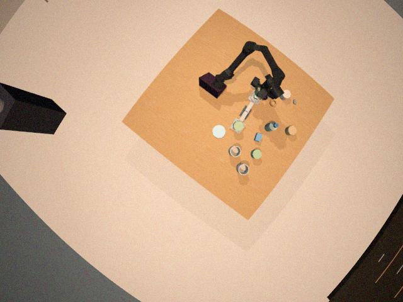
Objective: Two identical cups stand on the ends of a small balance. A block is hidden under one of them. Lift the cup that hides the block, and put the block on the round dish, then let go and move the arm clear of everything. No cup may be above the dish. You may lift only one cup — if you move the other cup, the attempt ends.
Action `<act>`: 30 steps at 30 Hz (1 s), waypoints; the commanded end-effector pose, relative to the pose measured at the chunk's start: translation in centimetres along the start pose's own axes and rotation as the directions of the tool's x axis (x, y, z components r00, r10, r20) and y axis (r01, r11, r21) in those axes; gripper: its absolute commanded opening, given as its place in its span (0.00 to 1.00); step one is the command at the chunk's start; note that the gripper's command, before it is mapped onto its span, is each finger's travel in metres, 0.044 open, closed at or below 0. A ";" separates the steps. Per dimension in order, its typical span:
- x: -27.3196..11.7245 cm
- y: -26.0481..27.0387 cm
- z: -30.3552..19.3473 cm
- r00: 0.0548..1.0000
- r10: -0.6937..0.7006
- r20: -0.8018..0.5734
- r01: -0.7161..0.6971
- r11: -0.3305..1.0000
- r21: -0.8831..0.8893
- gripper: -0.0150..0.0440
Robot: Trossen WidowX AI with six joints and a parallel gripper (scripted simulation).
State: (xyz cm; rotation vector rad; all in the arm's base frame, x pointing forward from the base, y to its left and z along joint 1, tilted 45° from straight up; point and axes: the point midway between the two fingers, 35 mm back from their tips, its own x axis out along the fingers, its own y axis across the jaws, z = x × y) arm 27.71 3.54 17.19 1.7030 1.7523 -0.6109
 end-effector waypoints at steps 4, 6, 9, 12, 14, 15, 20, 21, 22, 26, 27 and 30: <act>0.0 0.0 0.0 1.000 0.002 0.001 -0.002 1.000 0.003 0.25; 0.0 0.0 0.0 1.000 0.002 0.001 -0.002 1.000 0.003 0.25; 0.0 0.0 0.0 1.000 0.002 0.001 -0.002 1.000 0.003 0.25; 0.0 0.0 0.0 1.000 0.002 0.001 -0.002 1.000 0.003 0.25; 0.0 0.0 0.0 1.000 0.002 0.001 -0.002 1.000 0.003 0.25; 0.0 0.0 0.0 1.000 0.002 0.001 -0.002 1.000 0.003 0.25; 0.0 0.0 0.0 1.000 0.002 0.001 -0.002 1.000 0.003 0.25; 0.0 0.0 0.0 1.000 0.002 0.001 -0.002 1.000 0.003 0.25; 0.0 0.0 0.0 1.000 0.002 0.001 -0.002 1.000 0.003 0.25; 0.9 -0.1 -0.8 1.000 0.000 0.011 0.000 1.000 0.003 0.25; 1.2 -0.2 -1.2 1.000 -0.001 0.015 0.001 1.000 0.003 0.25; 2.3 -0.4 -2.2 1.000 -0.002 0.024 0.002 1.000 0.002 0.25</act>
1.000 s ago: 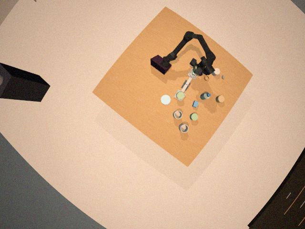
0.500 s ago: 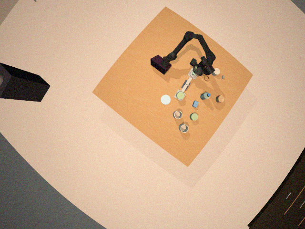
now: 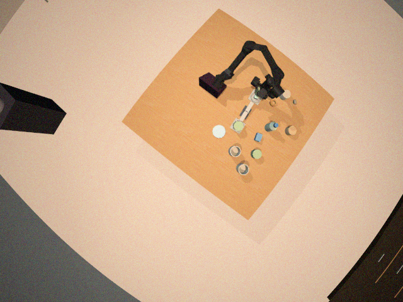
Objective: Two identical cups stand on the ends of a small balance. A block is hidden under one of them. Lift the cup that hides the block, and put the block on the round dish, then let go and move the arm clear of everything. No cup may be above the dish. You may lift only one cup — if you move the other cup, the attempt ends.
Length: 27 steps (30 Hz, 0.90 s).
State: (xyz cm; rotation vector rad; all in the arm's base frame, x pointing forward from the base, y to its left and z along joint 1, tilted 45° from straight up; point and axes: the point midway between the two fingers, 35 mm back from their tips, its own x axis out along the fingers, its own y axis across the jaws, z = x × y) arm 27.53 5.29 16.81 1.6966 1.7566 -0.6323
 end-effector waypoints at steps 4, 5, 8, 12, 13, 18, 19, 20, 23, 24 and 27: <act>2.1 -0.8 -2.7 1.000 0.011 0.023 -0.010 1.000 -0.009 0.25; 2.5 -0.9 -3.0 1.000 0.011 0.024 -0.011 1.000 -0.010 0.25; 3.4 -1.4 -4.1 1.000 0.013 0.025 -0.013 1.000 -0.011 0.25; 4.7 -2.1 -5.5 1.000 0.016 0.022 -0.016 1.000 -0.012 0.25; 5.0 -2.3 -5.8 1.000 0.017 0.021 -0.017 1.000 -0.012 0.25; 6.4 -3.4 -7.6 1.000 0.021 0.007 -0.021 1.000 -0.013 0.25; 6.7 -3.6 -7.9 1.000 0.021 0.003 -0.021 1.000 -0.013 0.25; 6.9 -3.9 -8.3 1.000 0.022 -0.001 -0.022 1.000 -0.012 0.25; 7.5 -4.5 -9.0 1.000 0.022 -0.012 -0.022 1.000 -0.012 0.25; 7.6 -4.5 -9.1 1.000 0.022 -0.012 -0.022 1.000 -0.012 0.25; 7.8 -4.5 -9.1 1.000 0.022 -0.012 -0.022 1.000 -0.012 0.25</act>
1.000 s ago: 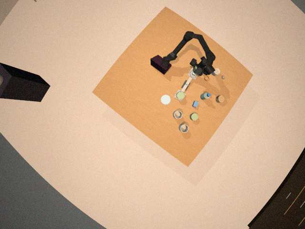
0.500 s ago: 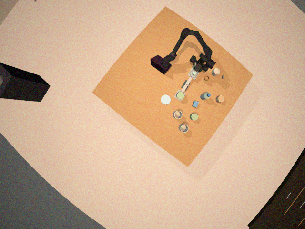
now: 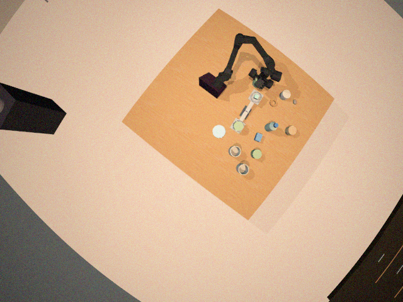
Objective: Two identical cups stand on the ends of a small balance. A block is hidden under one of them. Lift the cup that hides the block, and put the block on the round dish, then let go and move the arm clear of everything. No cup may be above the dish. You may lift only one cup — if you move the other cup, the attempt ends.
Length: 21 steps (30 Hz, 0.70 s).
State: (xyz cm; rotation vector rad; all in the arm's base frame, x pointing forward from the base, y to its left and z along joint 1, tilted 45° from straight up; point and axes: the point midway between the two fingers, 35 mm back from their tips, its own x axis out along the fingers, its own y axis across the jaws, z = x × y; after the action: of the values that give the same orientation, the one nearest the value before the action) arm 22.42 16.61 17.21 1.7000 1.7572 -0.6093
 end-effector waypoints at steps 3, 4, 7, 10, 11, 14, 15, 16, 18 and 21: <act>1.1 -0.1 -0.3 1.000 0.015 -0.001 -0.015 1.000 0.000 0.25; 1.5 -0.1 -0.3 1.000 0.015 -0.001 -0.015 1.000 0.000 0.25; 3.1 -0.1 -0.3 1.000 0.015 -0.003 -0.015 1.000 0.000 0.25; 3.8 -0.2 -0.4 1.000 0.015 -0.004 -0.015 1.000 0.000 0.25; 3.8 -0.2 -0.4 1.000 0.015 -0.004 -0.015 1.000 0.000 0.25; 3.9 -0.2 -0.4 1.000 0.015 -0.004 -0.015 1.000 0.000 0.25; 3.9 -0.2 -0.4 1.000 0.015 -0.004 -0.015 1.000 0.000 0.25; 4.0 -0.2 -0.4 1.000 0.015 -0.004 -0.015 1.000 0.000 0.25; 4.2 -0.1 -0.4 1.000 0.015 -0.004 -0.015 1.000 0.000 0.25; 4.7 -0.1 -0.4 1.000 0.015 -0.004 -0.015 1.000 0.000 0.25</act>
State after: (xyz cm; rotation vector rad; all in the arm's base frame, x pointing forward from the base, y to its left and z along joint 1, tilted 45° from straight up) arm 22.25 19.93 14.67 1.7119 1.7494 -0.5894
